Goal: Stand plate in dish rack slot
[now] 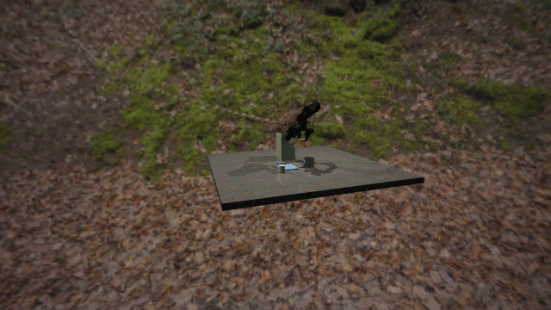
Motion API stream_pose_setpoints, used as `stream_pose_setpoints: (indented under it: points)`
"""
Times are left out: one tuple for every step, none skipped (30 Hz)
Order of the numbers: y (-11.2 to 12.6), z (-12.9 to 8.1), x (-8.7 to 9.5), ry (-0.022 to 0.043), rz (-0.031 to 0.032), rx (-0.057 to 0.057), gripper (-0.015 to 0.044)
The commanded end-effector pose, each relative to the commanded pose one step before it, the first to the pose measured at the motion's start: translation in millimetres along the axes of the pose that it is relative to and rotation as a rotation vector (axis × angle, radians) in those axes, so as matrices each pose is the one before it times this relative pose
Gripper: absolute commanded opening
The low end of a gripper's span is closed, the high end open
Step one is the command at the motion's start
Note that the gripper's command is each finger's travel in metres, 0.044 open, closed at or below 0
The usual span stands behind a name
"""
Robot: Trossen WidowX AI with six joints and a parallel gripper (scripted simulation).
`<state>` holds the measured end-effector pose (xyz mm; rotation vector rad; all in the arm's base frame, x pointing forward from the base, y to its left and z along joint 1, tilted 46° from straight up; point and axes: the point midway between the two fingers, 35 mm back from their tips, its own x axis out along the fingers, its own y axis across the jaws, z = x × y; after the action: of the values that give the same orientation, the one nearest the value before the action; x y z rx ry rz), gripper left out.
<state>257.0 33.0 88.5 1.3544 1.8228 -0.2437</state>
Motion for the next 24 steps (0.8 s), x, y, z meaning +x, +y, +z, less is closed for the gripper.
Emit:
stream_pose_setpoints:
  points:
    - [-3.82, -18.54, 0.67, 0.00257, 0.00564, 0.1282, 0.0]
    - [-1.63, -4.04, 0.43, 0.00056, 0.0, 0.0341, 0.0]
    - [-1.83, -3.93, 0.46, 0.00059, -0.00002, 0.0341, 0.0]
    - [-2.02, -3.81, 0.49, 0.00062, -0.00005, 0.0341, 0.0]
    - [-2.2, -3.68, 0.52, 0.00065, -0.00007, 0.0341, 0.0]
    - [-2.37, -3.54, 0.55, 0.00068, -0.0001, 0.0341, 0.0]
    - [-2.53, -3.4, 0.58, 0.0007, -0.00013, 0.0341, 0.0]
    - [-2.69, -3.25, 0.61, 0.00073, -0.00017, 0.0341, 0.0]
    - [-2.84, -3.09, 0.63, 0.00075, -0.0002, 0.0341, 0.0]
    - [-2.97, -2.92, 0.66, 0.00077, -0.00024, 0.0341, 0.0]
    - [-3.52, -2.58, 0.74, -0.00012, -0.00088, 0.0339, 0.0]
    - [-3.5, -2.43, 0.76, 0.00015, -0.00071, 0.0339, 0.0]
    - [-3.5, -2.28, 0.77, 0.00039, -0.00059, 0.0339, 0.0]
    - [-3.59, -2.08, 0.8, 0.00039, -0.00061, 0.0339, 0.0]
    - [-3.46, -2.0, 0.79, 0.00091, -0.0004, 0.0339, 0.0]
    - [-3.4, -1.89, 0.79, 0.00126, -0.00032, 0.0339, 0.0]
    - [-3.46, -1.71, 0.81, 0.00131, -0.00037, 0.0339, 0.0]
    - [-3.48, -1.56, 0.82, 0.00145, -0.00041, 0.0339, 0.0]
    - [-2.9, -1.17, 0.69, 0.00133, -0.00037, 0.0282, 0.0]
    - [-1.75, -0.63, 0.42, 0.00081, -0.00025, 0.0169, 0.0]
    - [-0.59, -0.2, 0.14, 0.00027, -0.00009, 0.0056, 0.0]
    - [0.0, 0.0, 0.0, 0.0, 0.0, 0.0, 0.0]
    - [0.0, 0.0, 0.0, 0.0, 0.0, 0.0, 0.0]
    - [0.0, 0.0, 0.0, 0.0, 0.0, 0.0, 0.0]
